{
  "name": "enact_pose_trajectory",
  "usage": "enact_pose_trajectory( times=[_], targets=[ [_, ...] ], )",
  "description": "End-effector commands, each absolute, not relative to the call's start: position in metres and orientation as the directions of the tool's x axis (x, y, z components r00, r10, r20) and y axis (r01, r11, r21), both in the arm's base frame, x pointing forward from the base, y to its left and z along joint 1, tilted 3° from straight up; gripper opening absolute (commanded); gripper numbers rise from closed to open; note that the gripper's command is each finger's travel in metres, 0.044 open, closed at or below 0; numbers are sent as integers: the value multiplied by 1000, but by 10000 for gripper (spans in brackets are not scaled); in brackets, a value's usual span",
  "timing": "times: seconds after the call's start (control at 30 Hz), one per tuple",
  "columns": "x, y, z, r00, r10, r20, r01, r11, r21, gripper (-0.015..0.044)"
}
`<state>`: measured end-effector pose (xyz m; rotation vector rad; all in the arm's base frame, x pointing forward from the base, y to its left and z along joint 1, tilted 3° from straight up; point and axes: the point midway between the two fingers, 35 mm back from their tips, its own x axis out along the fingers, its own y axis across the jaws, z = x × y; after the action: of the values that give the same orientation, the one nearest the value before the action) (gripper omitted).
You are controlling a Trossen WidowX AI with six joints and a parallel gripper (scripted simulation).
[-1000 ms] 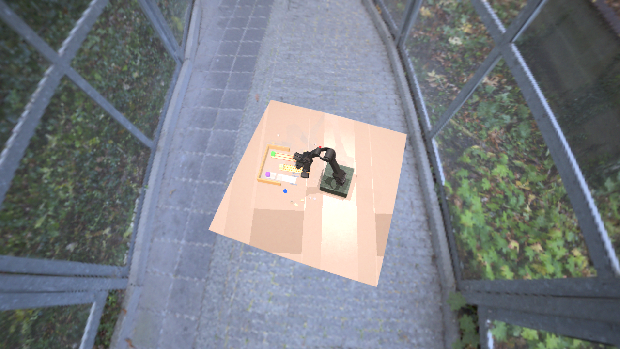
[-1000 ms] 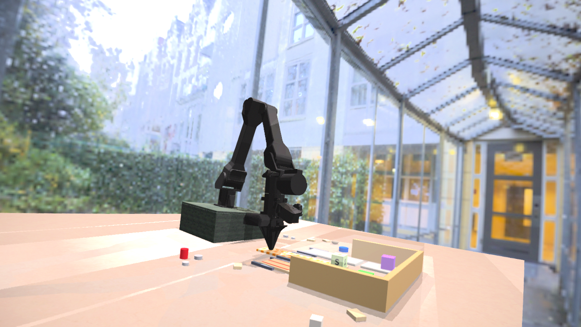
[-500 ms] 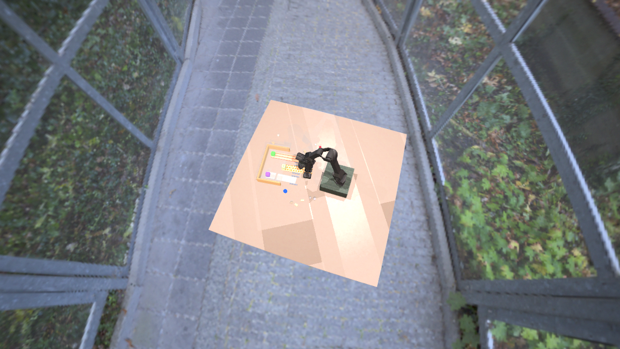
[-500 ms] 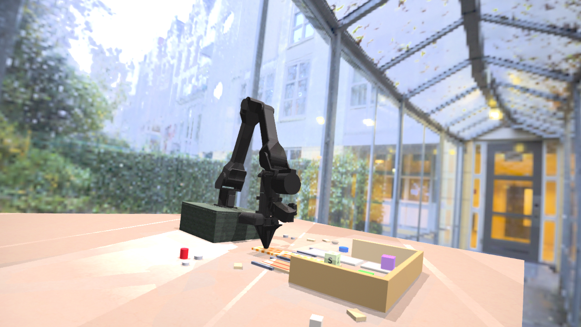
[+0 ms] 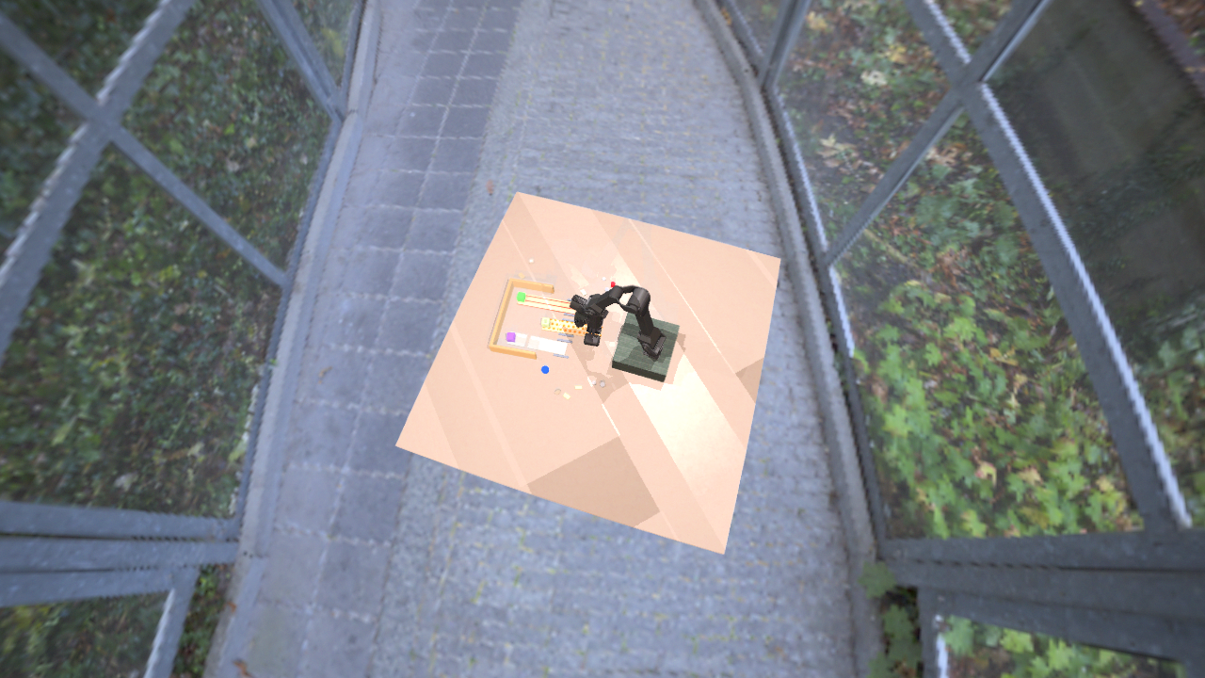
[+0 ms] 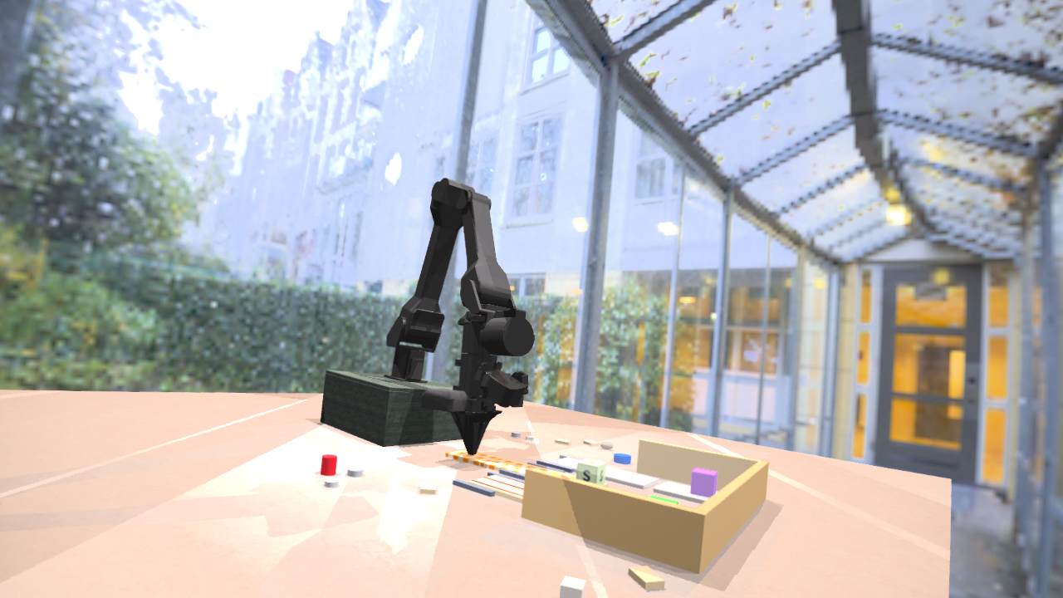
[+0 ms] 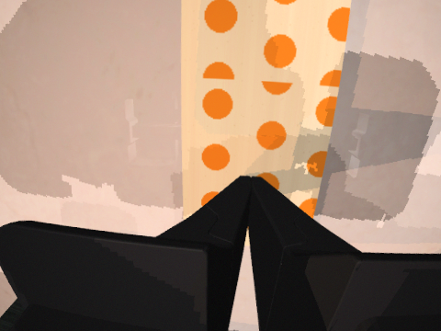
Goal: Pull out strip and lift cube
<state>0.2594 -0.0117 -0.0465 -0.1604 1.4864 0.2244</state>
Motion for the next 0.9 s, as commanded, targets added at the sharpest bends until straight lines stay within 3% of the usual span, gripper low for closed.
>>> enact_pose_trajectory(
  times=[0.0,0.87],
  targets=[
    [242,-12,-54,29,50,-998,-249,968,41,0],
    [216,-18,-55,27,49,-998,-249,968,41,0]
  ],
)
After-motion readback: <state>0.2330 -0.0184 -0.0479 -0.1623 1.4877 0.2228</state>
